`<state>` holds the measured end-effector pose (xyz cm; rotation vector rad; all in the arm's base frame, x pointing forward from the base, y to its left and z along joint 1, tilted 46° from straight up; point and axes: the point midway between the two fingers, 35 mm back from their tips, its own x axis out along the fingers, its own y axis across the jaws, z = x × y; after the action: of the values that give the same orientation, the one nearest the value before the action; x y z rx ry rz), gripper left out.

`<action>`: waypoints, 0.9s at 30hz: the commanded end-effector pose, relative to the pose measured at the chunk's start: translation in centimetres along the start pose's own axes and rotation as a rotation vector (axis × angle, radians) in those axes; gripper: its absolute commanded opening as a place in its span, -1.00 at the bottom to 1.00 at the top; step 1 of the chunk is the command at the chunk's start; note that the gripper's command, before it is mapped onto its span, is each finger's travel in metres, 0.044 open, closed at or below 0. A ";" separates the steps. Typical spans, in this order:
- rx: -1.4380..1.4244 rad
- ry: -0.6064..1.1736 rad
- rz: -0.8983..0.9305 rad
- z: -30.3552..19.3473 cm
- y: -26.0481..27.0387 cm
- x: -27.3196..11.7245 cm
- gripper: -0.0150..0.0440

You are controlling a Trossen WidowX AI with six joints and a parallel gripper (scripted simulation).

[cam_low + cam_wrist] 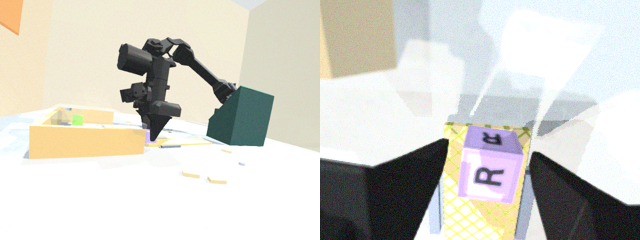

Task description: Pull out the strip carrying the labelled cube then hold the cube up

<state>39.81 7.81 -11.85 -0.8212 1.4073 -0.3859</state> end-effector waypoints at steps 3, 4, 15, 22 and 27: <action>-0.010 0.006 -0.007 -0.3 0.1 0.4 0.36; -0.010 0.006 -0.007 -0.3 0.1 0.4 0.36; -0.002 0.003 -0.001 -0.1 0.0 0.1 -0.16; -0.005 0.004 -0.001 -1.3 0.0 -0.9 -0.49; -0.008 0.005 -0.002 -3.1 -0.1 -2.3 -0.49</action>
<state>37.83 8.07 -10.89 -0.8305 1.4122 -0.3888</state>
